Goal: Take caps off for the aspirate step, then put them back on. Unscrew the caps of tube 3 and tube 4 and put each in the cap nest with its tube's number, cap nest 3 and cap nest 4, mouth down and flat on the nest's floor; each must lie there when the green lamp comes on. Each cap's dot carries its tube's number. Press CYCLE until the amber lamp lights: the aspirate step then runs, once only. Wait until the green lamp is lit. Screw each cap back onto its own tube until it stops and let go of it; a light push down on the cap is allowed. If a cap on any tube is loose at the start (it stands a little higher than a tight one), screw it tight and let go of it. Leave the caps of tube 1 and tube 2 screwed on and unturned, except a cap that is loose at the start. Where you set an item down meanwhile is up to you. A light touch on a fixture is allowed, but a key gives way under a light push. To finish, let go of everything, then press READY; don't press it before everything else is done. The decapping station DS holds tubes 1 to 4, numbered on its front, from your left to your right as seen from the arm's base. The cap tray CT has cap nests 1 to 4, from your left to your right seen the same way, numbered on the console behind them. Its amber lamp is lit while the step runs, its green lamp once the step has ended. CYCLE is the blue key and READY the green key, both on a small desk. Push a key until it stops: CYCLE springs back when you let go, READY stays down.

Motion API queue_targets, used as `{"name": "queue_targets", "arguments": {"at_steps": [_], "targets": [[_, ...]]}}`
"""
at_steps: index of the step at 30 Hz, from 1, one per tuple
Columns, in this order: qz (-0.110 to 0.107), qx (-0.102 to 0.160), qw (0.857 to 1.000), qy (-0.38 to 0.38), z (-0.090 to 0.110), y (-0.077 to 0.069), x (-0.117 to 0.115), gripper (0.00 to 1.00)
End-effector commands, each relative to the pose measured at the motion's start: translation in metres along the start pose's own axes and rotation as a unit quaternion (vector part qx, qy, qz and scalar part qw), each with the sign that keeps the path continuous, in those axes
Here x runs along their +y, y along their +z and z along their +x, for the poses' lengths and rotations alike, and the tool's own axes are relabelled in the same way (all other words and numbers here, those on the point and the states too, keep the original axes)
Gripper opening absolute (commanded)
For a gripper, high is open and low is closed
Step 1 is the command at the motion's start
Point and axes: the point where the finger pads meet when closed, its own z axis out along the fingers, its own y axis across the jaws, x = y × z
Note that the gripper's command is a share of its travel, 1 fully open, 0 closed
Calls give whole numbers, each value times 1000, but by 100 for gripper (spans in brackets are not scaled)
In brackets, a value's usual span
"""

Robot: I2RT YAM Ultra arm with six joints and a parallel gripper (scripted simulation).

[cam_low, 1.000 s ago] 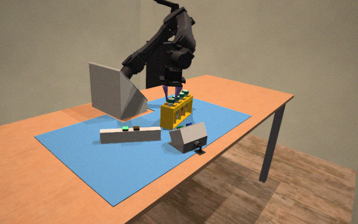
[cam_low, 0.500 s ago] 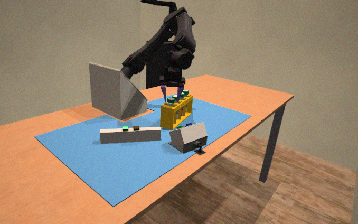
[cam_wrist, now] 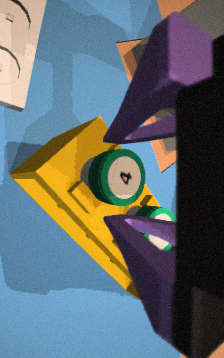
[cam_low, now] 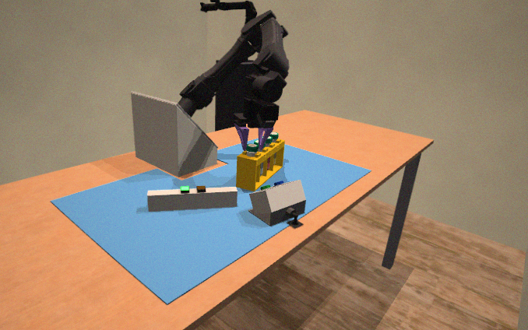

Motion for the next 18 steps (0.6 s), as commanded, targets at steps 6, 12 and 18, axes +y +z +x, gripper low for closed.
{"name": "queue_targets", "arguments": {"at_steps": [6, 12, 18], "targets": [[0, -6, 982, -186, -2, -4, 0, 49], [0, -6, 976, -218, -2, -4, -1, 49], [0, -6, 976, -218, -2, -4, -1, 0]]}}
